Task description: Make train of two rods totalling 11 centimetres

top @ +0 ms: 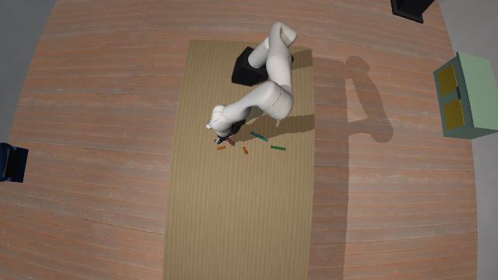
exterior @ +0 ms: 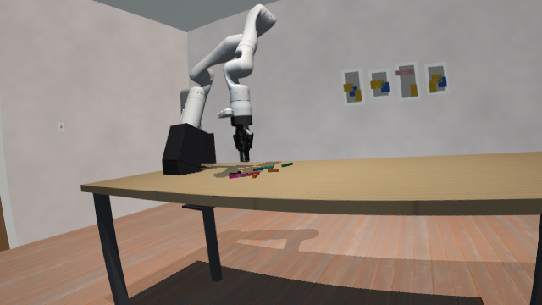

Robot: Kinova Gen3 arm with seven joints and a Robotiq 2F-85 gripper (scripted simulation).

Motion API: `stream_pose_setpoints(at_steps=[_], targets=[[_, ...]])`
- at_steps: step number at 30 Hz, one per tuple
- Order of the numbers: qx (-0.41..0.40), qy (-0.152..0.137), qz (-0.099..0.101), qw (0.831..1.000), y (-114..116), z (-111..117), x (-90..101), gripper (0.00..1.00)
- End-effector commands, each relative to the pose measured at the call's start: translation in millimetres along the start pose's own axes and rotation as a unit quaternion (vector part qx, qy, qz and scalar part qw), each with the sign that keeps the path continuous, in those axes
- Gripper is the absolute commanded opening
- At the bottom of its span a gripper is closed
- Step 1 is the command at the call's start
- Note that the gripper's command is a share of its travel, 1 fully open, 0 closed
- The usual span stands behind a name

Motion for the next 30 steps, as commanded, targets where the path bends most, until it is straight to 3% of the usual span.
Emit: stream_pose_setpoints(at_steps=[1,7,14,15,30], targets=[[0.0,-0.004,0.002,1.0,0,-6,20.4,0.24],[0.0,-0.004,0.002,1.0,0,-5,39.1,0.24],[0.0,-0.004,0.002,1.0,0,-5,41.9,0.24],[0.0,-0.004,0.002,1.0,0,-5,41.9,1.0],[0.0,-0.004,0.002,1.0,0,-5,41.9,1.0]])
Point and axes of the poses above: the point where the finger pads meet when closed, its own x axis back along the fingers, its own y axis across the jaws, z = x × y, the point moved 3 cm from there along x, back along the fingers, and after that the axes turned 11 degrees about -x, right-handed, at the moved point
